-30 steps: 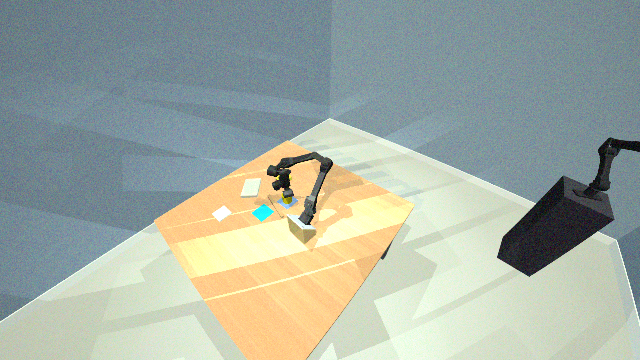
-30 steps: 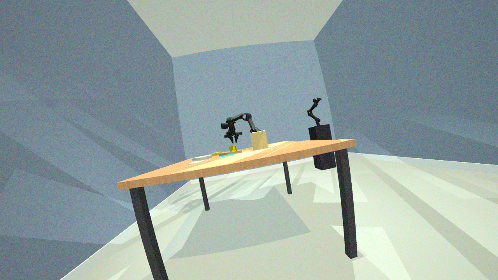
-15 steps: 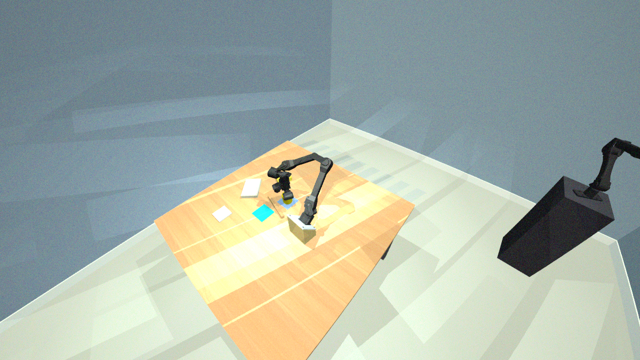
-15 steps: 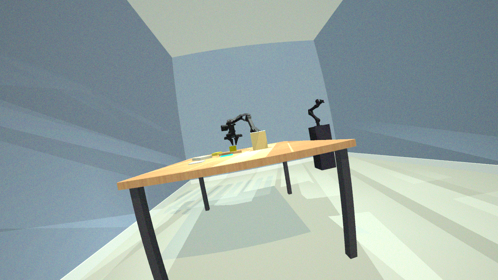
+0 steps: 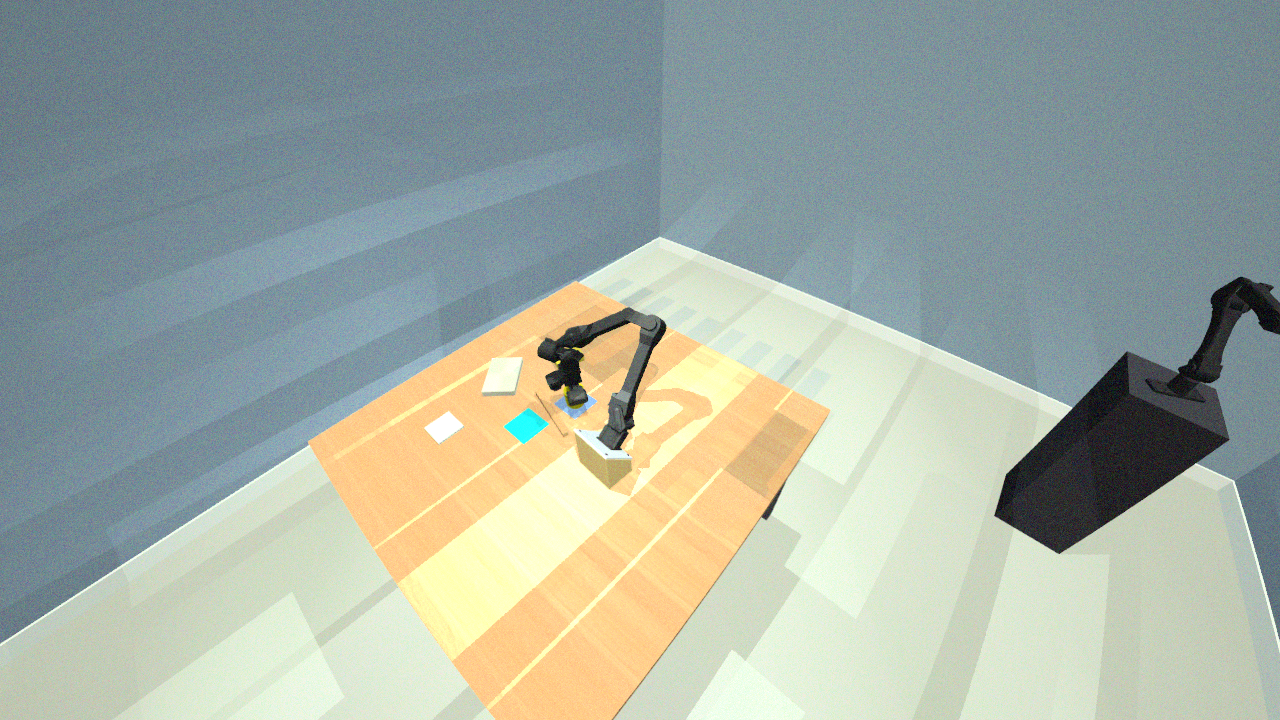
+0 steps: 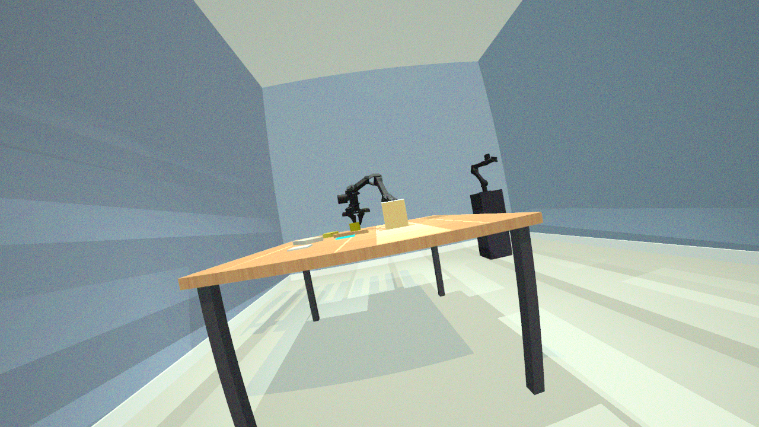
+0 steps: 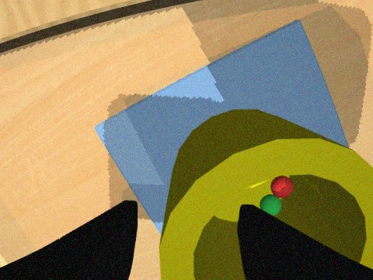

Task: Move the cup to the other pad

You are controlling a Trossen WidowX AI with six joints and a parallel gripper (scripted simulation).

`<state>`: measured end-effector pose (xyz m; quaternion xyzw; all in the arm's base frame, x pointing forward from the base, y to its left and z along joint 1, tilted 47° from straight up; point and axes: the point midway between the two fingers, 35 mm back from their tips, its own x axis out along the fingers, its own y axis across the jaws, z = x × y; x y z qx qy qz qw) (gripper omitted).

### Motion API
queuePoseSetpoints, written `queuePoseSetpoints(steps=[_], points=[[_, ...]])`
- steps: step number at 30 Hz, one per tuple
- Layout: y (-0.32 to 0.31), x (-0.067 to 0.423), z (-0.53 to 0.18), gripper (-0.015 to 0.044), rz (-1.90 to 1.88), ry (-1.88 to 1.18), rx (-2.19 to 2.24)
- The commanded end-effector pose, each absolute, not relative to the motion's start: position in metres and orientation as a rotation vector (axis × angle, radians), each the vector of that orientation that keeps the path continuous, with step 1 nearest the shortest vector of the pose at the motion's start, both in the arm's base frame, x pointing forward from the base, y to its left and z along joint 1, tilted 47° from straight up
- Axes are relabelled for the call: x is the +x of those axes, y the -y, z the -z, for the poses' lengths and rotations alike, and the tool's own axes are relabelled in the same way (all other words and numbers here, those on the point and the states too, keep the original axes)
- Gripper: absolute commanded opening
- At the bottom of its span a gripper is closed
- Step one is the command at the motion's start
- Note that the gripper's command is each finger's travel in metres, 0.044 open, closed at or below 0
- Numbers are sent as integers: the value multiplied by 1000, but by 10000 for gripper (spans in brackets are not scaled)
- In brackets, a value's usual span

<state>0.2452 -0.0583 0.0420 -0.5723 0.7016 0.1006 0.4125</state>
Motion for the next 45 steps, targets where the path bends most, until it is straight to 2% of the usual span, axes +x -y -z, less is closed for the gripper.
queuePoseSetpoints(steps=[1,16,40,45], points=[[65,242,-36,167,-256,-1776,-1446],[72,241,-31,167,-254,-1777,-1447],[70,242,-32,0,-250,-1770,-1440],[65,243,-37,0,-253,-1771,-1441]])
